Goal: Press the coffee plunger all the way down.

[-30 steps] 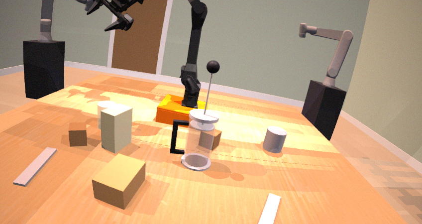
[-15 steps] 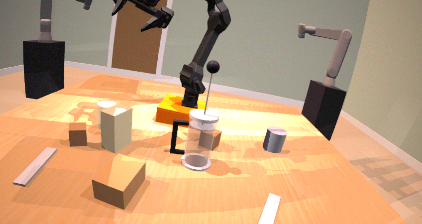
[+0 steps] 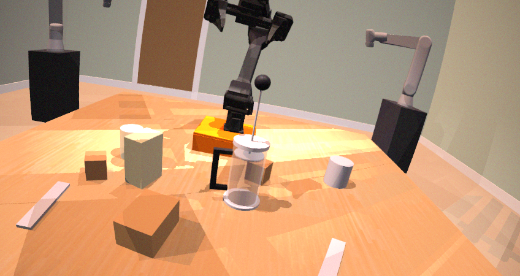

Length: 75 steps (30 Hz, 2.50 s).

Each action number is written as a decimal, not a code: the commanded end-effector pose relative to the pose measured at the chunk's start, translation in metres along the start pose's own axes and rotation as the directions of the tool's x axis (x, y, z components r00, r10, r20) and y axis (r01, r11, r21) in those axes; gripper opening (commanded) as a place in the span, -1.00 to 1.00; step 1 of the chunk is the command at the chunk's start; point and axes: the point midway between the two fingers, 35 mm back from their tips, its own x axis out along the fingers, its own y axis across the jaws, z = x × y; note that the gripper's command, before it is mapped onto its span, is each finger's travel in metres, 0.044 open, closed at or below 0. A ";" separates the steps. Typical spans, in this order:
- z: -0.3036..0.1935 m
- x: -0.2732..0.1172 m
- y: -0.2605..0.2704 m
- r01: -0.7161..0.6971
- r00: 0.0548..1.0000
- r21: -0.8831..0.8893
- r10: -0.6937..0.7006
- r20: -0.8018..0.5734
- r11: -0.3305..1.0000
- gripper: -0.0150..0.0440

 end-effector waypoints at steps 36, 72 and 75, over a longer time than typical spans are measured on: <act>-0.048 0.055 0.051 -0.086 0.995 0.085 0.080 0.066 0.993 1.00; -0.053 0.071 0.053 -0.086 0.994 0.085 0.081 0.067 0.993 -0.08; -0.056 0.074 0.053 -0.086 0.994 0.085 0.081 0.067 0.993 -0.08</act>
